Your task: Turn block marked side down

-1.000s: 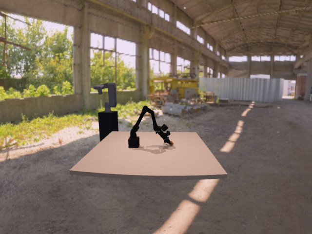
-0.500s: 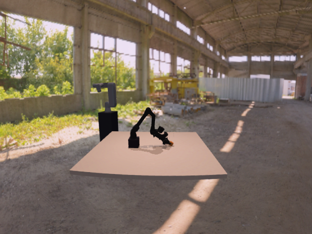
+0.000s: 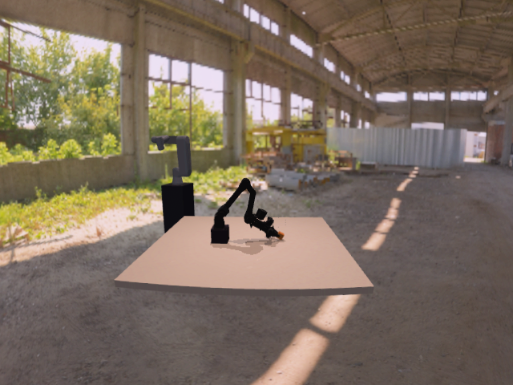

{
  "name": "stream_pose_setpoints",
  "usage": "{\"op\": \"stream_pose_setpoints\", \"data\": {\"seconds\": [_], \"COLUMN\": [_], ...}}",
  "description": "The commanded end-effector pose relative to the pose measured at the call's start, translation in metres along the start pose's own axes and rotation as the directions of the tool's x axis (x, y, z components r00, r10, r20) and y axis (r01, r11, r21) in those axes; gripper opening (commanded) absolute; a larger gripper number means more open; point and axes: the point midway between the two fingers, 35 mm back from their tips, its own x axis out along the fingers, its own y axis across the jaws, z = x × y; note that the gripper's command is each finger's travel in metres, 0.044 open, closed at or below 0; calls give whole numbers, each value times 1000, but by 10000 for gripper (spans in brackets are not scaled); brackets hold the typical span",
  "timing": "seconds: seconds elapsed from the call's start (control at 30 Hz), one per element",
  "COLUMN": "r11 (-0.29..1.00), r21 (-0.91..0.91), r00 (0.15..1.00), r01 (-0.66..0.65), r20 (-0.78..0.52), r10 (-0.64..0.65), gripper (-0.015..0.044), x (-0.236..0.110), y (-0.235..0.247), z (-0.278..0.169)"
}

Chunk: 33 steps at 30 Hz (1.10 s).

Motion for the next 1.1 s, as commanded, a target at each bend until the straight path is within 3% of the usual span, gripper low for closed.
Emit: {"op": "stream_pose_setpoints", "data": {"seconds": [0.0, 0.2, 0.77, 1.07], "r11": [1000, 1000, 1000, 1000], "r21": [-4, -4, -4, -4], "r00": [1000, 1000, 1000, 1000], "r01": [3, 3, 3, 3], "r20": [7, 7, 7, 7], "r10": [-3, -3, -3, -3], "gripper": [0, 0, 440, 440], "x": [0, 0, 0, 0], "y": [0, 0, 0, 0], "z": [1, 1, 1, 1]}}
